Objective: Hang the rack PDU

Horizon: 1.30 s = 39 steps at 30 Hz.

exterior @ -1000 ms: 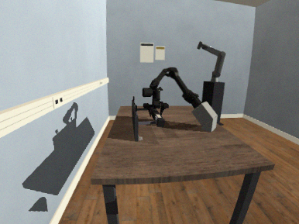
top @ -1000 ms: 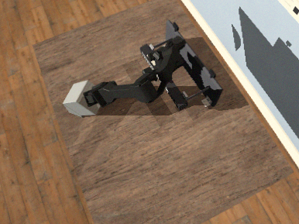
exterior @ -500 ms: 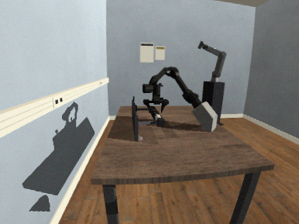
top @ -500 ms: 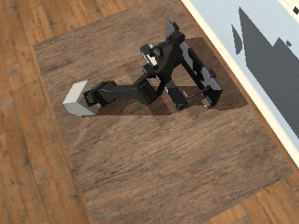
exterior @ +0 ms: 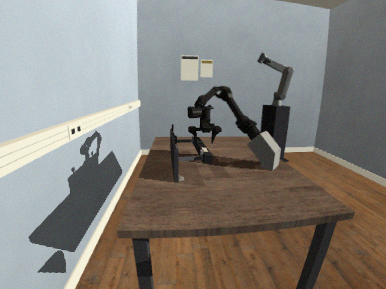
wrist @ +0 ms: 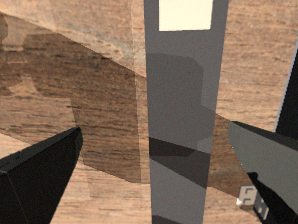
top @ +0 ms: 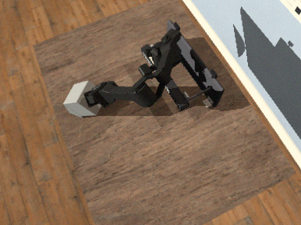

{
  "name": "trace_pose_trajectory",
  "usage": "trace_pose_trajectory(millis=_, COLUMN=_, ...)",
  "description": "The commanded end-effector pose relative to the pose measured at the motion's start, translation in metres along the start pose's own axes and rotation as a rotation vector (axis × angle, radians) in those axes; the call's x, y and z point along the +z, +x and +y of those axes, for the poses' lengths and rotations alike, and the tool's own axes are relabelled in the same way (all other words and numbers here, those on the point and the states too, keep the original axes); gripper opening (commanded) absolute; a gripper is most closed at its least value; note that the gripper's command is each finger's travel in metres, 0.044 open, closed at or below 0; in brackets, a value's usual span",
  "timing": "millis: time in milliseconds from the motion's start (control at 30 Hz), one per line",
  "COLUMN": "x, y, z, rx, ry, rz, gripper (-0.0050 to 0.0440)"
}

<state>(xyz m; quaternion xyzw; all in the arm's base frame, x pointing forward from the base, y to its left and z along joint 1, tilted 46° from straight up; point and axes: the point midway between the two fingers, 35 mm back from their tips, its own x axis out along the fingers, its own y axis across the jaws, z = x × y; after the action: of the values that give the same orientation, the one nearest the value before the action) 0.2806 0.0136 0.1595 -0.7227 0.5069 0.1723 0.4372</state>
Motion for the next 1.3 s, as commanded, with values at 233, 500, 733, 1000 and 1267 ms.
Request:
trace_pose_trajectory(millis=233, x=0.0, y=-0.007, z=0.06, rx=-0.011, ry=0.007, rz=-0.006, gripper=0.044)
trace_pose_trajectory(millis=500, x=-0.003, y=0.0, z=0.108, rx=-0.014, ry=0.006, rz=-0.001, gripper=0.044)
trace_pose_trajectory(millis=733, x=-0.002, y=-0.001, z=0.111, rx=-0.011, ry=0.005, rz=-0.003, gripper=0.044)
trace_pose_trajectory(millis=1000, x=0.001, y=-0.048, z=0.103, rx=-0.012, ry=0.016, rz=-0.013, gripper=0.044)
trace_pose_trajectory(millis=1267, x=-0.002, y=-0.051, z=0.104, rx=-0.009, ry=0.006, rz=-0.003, gripper=0.044)
